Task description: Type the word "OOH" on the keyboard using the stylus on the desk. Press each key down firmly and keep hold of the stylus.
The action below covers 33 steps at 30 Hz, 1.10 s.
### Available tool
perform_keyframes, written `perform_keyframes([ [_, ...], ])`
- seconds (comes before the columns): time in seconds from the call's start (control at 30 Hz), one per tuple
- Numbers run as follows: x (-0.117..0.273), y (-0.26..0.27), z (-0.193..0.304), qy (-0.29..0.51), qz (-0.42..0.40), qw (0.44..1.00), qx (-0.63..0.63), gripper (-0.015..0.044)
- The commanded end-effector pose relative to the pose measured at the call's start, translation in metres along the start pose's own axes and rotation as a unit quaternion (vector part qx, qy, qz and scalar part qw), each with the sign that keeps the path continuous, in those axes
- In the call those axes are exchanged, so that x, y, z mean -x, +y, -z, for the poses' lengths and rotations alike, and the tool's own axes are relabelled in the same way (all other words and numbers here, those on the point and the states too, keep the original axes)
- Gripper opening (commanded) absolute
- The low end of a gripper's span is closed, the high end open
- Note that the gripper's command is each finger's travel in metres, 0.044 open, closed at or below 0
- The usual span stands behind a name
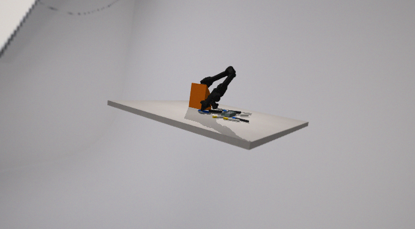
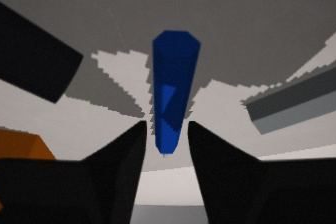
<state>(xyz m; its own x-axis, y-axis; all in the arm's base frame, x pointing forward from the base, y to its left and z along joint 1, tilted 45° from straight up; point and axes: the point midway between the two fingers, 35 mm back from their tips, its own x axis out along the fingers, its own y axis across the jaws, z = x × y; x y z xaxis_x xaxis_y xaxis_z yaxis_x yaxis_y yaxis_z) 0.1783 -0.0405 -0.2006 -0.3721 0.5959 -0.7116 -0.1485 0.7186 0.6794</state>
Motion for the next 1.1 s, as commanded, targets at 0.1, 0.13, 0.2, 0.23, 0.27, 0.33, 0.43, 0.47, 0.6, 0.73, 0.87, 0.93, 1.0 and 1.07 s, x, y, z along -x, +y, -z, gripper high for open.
perform_keyframes([
  [0.1,0.000,0.000,0.000,0.000,0.000,1.000,0.000,0.0012],
  [0.13,0.000,0.000,0.000,0.000,0.000,1.000,0.000,0.0005],
  [0.2,0.000,0.000,0.000,0.000,0.000,1.000,0.000,0.0000],
  [0.23,0.000,0.000,0.000,0.000,0.000,1.000,0.000,0.0000],
  [0.27,0.000,0.000,0.000,0.000,0.000,1.000,0.000,0.0000],
  [0.33,0.000,0.000,0.000,0.000,0.000,1.000,0.000,0.0000],
  [0.43,0.003,0.000,0.002,0.000,0.000,1.000,0.000,0.0000],
  [0.47,0.006,0.000,0.003,0.000,0.000,1.000,0.000,0.0000],
  [0.6,0.024,-0.001,0.012,0.000,0.001,1.000,0.000,0.0000],
  [0.73,0.043,-0.001,0.025,0.001,0.002,1.000,-0.001,0.0000],
  [0.87,0.044,-0.001,0.026,0.001,0.002,1.000,-0.001,0.0000],
  [0.93,0.044,-0.001,0.026,0.001,0.002,1.000,-0.001,0.0000],
  [1.0,0.042,-0.002,0.022,-0.002,0.009,1.000,-0.011,0.0000],
  [1.07,0.044,-0.003,0.019,-0.004,0.030,0.999,-0.031,0.0000],
])
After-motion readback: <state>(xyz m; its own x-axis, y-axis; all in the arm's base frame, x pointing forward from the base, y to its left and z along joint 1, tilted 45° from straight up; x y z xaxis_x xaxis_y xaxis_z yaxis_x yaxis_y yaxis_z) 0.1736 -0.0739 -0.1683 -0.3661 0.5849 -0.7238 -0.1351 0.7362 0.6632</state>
